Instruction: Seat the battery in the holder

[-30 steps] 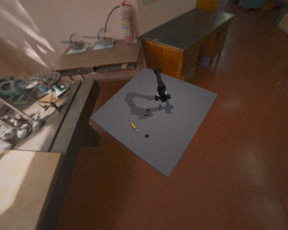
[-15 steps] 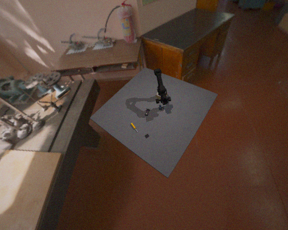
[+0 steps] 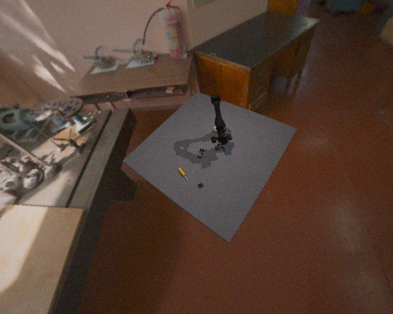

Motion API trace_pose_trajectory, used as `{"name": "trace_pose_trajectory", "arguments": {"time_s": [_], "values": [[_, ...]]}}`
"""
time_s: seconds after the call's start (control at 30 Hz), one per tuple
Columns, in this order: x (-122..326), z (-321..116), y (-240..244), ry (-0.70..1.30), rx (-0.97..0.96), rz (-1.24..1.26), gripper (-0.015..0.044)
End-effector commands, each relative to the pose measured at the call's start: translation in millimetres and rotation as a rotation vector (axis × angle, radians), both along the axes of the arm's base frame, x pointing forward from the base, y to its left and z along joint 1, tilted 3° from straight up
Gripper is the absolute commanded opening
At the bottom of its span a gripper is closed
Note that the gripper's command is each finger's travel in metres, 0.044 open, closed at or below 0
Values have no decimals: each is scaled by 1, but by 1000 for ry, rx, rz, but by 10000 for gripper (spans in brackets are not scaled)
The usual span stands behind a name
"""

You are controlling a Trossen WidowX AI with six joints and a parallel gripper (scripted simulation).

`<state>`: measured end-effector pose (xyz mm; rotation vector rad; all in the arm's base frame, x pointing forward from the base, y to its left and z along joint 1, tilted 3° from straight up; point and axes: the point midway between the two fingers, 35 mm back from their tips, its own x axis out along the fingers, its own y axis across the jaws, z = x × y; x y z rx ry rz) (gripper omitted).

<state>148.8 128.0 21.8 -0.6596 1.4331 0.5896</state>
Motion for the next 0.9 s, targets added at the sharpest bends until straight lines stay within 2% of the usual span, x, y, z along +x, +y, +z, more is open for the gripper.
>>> {"name": "trace_pose_trajectory", "arguments": {"time_s": [0.0,0.87], "values": [[5,0,-3,-3,0,3,0],[35,3,-34,-7,-4,3,0]]}}
